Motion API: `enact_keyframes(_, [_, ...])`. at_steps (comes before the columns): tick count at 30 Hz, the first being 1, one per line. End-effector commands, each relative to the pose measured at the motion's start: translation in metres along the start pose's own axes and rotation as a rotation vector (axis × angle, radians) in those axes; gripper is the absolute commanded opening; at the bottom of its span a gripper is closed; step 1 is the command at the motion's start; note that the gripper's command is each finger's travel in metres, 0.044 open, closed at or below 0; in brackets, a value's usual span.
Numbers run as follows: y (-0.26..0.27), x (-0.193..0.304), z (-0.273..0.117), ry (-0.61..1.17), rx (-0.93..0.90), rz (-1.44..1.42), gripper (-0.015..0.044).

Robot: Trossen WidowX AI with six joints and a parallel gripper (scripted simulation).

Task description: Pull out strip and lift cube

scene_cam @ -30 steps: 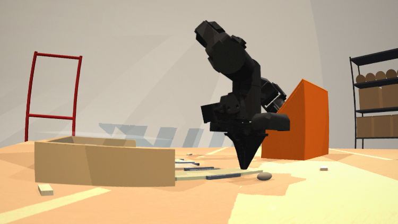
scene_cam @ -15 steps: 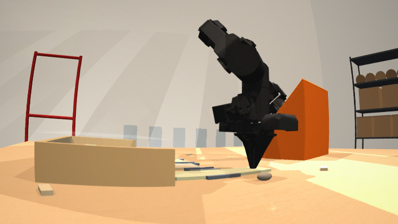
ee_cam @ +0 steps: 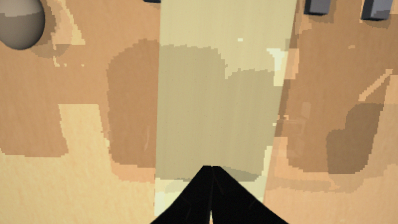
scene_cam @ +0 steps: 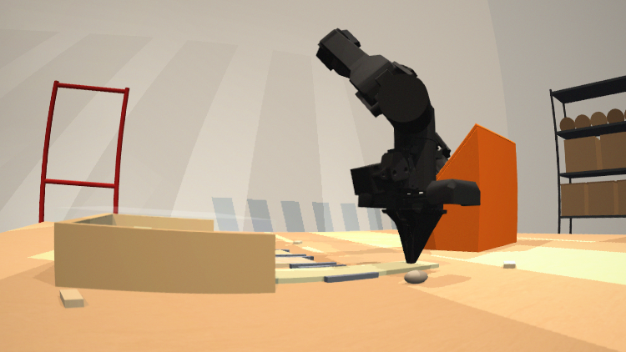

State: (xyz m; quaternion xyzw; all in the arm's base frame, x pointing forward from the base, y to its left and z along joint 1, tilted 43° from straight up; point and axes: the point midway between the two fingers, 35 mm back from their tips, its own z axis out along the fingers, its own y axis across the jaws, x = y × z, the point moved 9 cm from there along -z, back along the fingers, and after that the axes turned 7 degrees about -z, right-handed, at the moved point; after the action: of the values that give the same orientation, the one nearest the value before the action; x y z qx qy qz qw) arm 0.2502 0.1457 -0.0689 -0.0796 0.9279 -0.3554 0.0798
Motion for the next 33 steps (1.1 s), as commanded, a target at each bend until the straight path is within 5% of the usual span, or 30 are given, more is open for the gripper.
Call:
enact_keyframes(1, [0.0,0.012,0.004,0.025,-0.001,-0.006,0.0])
enact_keyframes(33, [0.006,0.055,0.003,0.026,-0.002,-0.007,0.0])
